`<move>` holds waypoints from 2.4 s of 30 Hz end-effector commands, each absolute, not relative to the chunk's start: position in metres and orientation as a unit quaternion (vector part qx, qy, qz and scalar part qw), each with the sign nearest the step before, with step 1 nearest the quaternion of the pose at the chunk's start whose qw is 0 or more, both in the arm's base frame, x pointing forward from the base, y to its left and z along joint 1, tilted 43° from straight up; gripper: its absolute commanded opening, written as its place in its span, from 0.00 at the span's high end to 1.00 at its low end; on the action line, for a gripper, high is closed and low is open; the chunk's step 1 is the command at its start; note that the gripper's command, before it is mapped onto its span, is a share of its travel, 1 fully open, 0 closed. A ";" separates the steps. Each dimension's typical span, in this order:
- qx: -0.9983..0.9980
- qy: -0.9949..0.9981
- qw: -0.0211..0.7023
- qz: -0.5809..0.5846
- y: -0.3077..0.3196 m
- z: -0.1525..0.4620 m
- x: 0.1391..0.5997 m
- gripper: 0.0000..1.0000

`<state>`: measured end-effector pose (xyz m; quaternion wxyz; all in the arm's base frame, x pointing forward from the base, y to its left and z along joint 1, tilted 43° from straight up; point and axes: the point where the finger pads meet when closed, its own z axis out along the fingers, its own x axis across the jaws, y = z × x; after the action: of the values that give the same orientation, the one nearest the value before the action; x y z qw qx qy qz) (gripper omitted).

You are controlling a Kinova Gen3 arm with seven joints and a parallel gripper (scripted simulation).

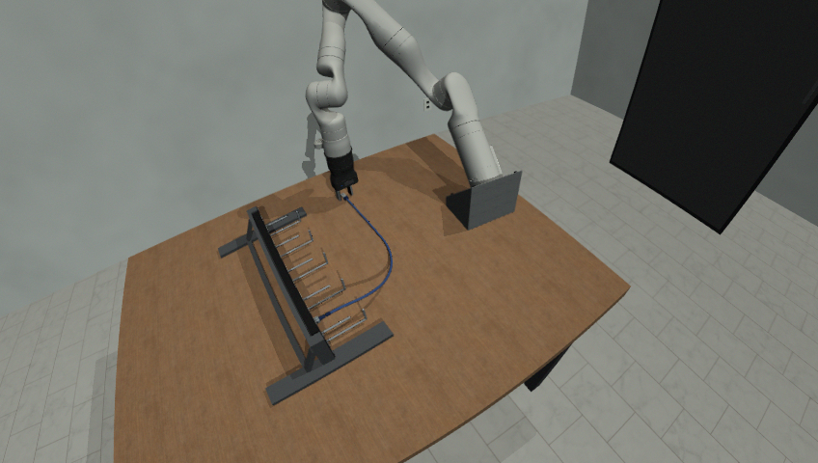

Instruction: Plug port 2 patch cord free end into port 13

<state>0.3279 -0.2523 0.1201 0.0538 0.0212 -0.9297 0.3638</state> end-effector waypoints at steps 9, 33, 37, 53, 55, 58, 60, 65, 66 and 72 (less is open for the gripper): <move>0.021 -0.930 0.054 0.364 -0.254 0.118 0.328 0.27; 0.021 -0.930 0.054 0.364 -0.257 0.115 0.327 0.27; 0.021 -0.930 0.054 0.364 -0.257 0.115 0.327 0.27; 0.021 -0.930 0.054 0.364 -0.257 0.115 0.327 0.27; 0.021 -0.930 0.054 0.364 -0.257 0.115 0.327 0.27; 0.021 -0.930 0.054 0.364 -0.257 0.115 0.327 0.27; 0.021 -0.930 0.054 0.364 -0.257 0.115 0.327 0.27; 0.021 -0.930 0.054 0.364 -0.257 0.115 0.327 0.27; 0.021 -0.930 0.054 0.364 -0.257 0.115 0.327 0.27; 0.021 -0.930 0.054 0.364 -0.257 0.115 0.327 0.27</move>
<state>0.3268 -0.2573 0.1146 0.0547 0.0211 -0.9296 0.3639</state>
